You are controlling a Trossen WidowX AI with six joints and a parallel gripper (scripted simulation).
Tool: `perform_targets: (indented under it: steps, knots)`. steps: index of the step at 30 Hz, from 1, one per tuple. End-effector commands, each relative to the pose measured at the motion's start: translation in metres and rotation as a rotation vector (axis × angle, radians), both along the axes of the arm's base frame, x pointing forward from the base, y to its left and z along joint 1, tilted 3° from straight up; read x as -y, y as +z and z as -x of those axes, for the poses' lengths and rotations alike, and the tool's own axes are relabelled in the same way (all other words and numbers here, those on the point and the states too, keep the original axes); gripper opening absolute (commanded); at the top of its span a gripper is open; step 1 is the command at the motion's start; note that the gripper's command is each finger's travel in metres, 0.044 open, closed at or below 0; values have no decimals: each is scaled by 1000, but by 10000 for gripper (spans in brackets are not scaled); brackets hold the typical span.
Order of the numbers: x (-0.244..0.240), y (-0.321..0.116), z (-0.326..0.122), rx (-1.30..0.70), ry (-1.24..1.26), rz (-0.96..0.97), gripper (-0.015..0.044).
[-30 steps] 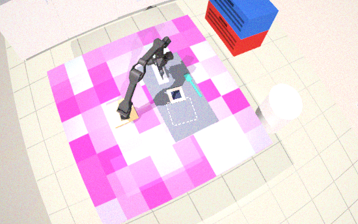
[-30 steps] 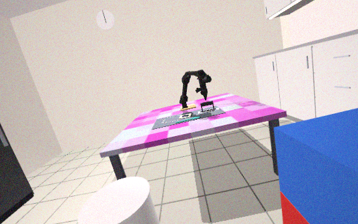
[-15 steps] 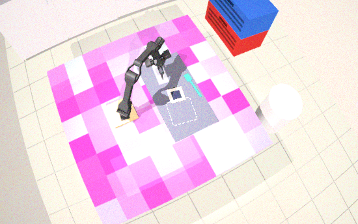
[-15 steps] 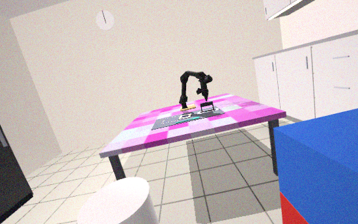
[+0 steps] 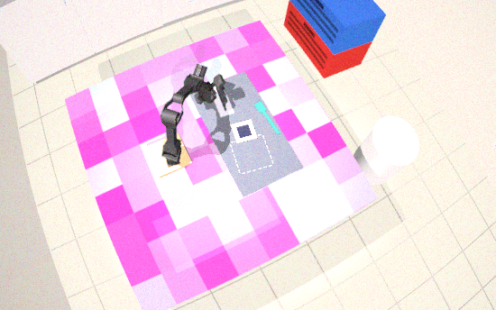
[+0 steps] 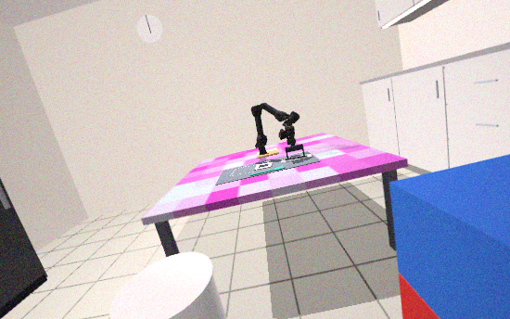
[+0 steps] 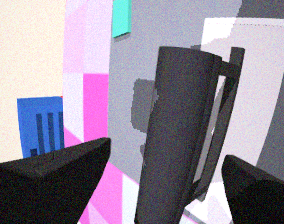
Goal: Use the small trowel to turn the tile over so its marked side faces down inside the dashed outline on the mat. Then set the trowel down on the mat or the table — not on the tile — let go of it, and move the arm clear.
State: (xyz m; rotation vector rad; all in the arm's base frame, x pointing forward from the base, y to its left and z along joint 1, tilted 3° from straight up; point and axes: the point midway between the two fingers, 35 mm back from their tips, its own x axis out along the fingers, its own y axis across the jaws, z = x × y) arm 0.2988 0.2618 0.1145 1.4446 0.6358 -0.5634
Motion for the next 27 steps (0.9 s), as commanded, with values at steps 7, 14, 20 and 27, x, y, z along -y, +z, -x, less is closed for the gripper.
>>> perform_targets:
  steps: [7,14,20,27]
  knots:
    - [15,-3,15,126,-10,-21,300]
    - [14,-8,8,126,-10,-22,300]
    - [13,-14,0,126,-10,-22,300]
    - [12,-20,-9,127,-9,-22,300]
